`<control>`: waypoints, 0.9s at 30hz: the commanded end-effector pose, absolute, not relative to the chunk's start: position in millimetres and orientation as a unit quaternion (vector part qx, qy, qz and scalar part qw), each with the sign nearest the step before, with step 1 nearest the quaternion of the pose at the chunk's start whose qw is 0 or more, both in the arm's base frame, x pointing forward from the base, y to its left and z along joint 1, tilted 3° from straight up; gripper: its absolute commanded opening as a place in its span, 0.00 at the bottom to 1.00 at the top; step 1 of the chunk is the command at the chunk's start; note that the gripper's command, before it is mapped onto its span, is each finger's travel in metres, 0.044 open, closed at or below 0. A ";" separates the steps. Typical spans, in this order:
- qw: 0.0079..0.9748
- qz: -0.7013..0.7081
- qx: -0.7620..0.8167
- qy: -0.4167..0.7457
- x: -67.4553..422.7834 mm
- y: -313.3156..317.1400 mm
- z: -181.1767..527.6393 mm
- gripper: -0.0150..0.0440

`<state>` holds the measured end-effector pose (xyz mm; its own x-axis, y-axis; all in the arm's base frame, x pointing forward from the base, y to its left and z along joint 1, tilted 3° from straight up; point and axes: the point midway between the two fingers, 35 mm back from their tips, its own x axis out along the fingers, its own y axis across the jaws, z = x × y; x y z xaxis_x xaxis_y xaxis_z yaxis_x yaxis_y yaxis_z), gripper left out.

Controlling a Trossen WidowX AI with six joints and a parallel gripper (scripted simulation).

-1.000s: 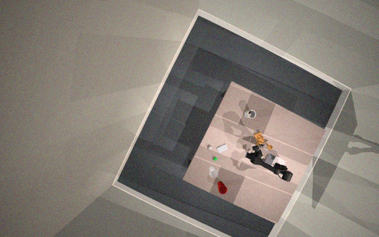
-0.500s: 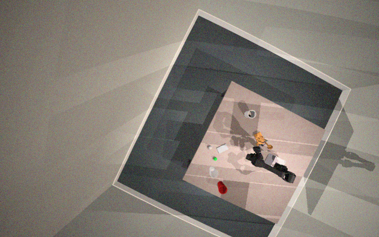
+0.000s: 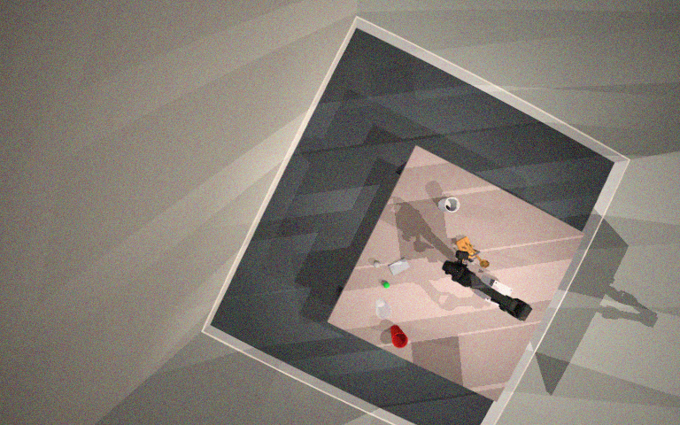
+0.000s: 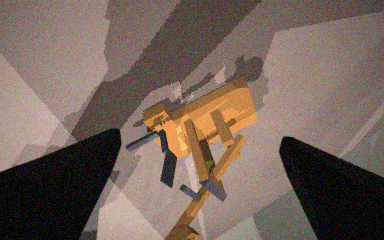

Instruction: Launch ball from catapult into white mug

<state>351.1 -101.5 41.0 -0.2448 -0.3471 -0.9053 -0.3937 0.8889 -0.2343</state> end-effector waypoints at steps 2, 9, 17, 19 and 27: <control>0.616 -0.017 -0.188 0.765 372.3 -120.4 47.6 1.00; 0.678 -0.071 -0.126 0.721 401.4 -152.7 62.6 1.00; 0.740 -0.136 -0.057 0.656 429.1 -202.1 87.8 1.00; 0.753 -0.155 -0.040 0.638 433.0 -219.1 96.4 1.00; 0.797 -0.225 0.027 0.561 444.6 -278.1 130.1 1.00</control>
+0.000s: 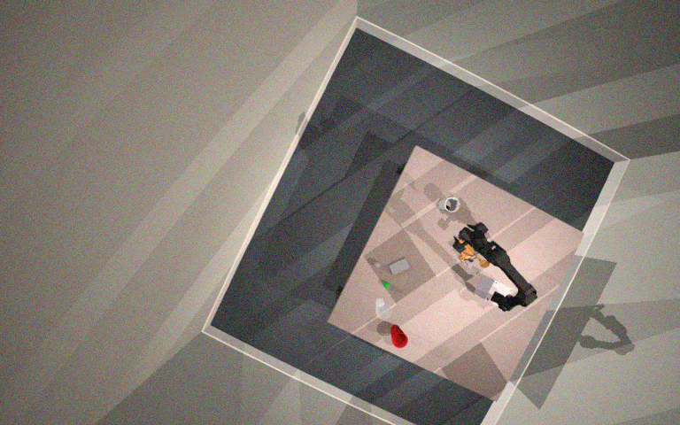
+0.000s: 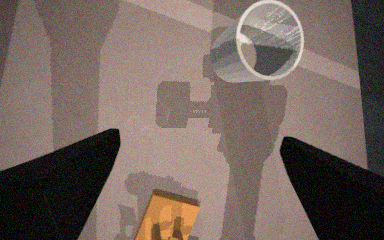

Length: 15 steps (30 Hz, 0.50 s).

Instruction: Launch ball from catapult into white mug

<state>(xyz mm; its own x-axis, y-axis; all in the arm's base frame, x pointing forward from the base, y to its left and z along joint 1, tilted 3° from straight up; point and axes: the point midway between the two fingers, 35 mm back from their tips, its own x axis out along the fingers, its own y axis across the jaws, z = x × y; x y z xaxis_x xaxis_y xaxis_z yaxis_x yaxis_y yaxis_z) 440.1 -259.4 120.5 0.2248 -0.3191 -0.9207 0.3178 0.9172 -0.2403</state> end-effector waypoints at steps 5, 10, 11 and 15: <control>0.816 -0.258 0.066 0.512 450.1 -306.6 149.3 1.00; 0.833 -0.288 0.105 0.460 452.5 -335.2 171.3 1.00; 0.837 -0.293 0.113 0.449 452.5 -341.3 176.3 1.00; 0.846 -0.315 0.143 0.406 451.0 -363.8 195.2 1.00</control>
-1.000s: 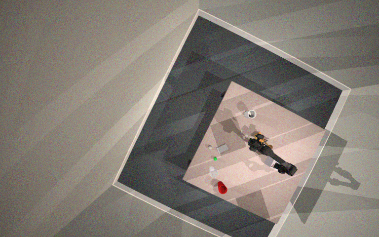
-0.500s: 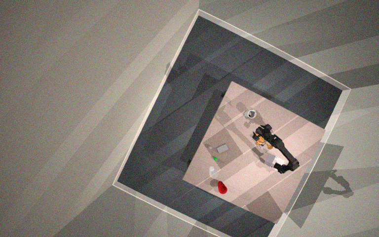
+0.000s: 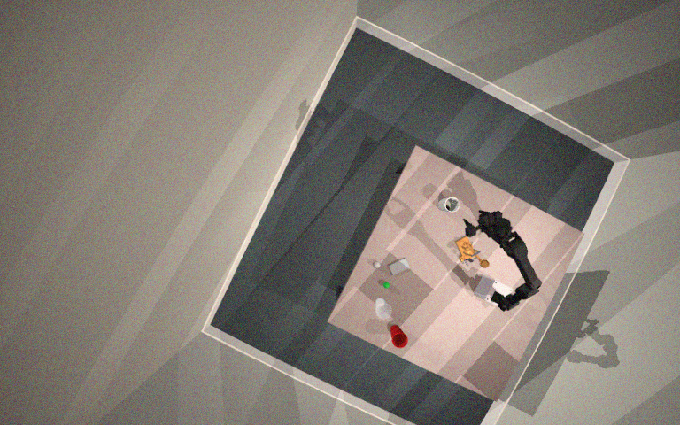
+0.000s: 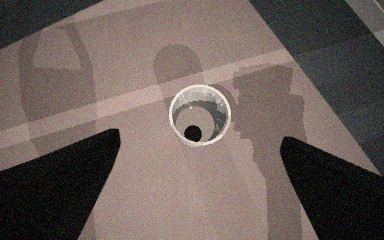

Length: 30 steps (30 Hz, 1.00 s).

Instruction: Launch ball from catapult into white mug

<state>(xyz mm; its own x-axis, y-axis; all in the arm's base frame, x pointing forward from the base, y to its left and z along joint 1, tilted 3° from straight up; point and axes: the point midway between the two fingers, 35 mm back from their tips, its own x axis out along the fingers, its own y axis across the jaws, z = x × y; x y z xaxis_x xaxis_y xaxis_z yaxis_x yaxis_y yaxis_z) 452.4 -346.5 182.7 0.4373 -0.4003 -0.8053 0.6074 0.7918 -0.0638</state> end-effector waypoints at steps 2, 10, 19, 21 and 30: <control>0.848 -0.318 0.148 0.399 450.5 -367.5 198.3 1.00; 0.848 -0.318 0.148 0.399 450.5 -367.5 198.3 1.00; 0.848 -0.318 0.148 0.399 450.5 -367.5 198.3 1.00; 0.848 -0.318 0.148 0.399 450.5 -367.5 198.3 1.00; 0.847 -0.319 0.145 0.400 449.6 -367.9 197.9 1.00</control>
